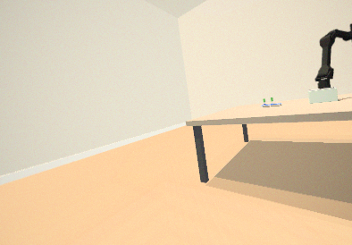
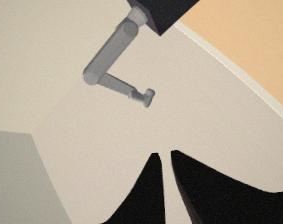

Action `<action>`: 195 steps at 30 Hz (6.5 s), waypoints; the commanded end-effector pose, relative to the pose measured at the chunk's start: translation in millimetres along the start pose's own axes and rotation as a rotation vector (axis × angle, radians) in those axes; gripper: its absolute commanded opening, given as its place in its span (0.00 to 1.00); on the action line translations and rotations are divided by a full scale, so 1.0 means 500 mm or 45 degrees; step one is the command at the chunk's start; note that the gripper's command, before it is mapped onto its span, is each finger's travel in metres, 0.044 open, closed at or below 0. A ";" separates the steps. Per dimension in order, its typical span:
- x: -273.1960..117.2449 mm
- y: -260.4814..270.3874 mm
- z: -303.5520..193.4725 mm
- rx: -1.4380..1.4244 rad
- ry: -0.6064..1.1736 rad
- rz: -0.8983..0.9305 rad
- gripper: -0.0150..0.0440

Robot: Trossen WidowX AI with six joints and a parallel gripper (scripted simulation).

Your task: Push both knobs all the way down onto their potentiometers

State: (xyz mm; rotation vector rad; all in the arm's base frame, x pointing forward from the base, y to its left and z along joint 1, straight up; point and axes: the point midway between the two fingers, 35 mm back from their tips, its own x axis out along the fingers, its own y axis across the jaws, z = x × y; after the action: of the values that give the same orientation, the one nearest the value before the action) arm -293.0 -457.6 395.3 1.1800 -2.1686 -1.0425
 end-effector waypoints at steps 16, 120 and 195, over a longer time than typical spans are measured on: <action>-0.067 -0.319 -0.209 -0.378 0.233 -0.471 0.25; -1.458 -0.869 -0.189 -2.902 3.184 -0.906 0.25; -1.531 -0.897 -0.046 -3.102 3.554 -0.651 0.25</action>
State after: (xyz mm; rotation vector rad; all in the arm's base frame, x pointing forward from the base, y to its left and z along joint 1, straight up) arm 352.8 27.7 28.5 -0.7188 -4.6185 0.6976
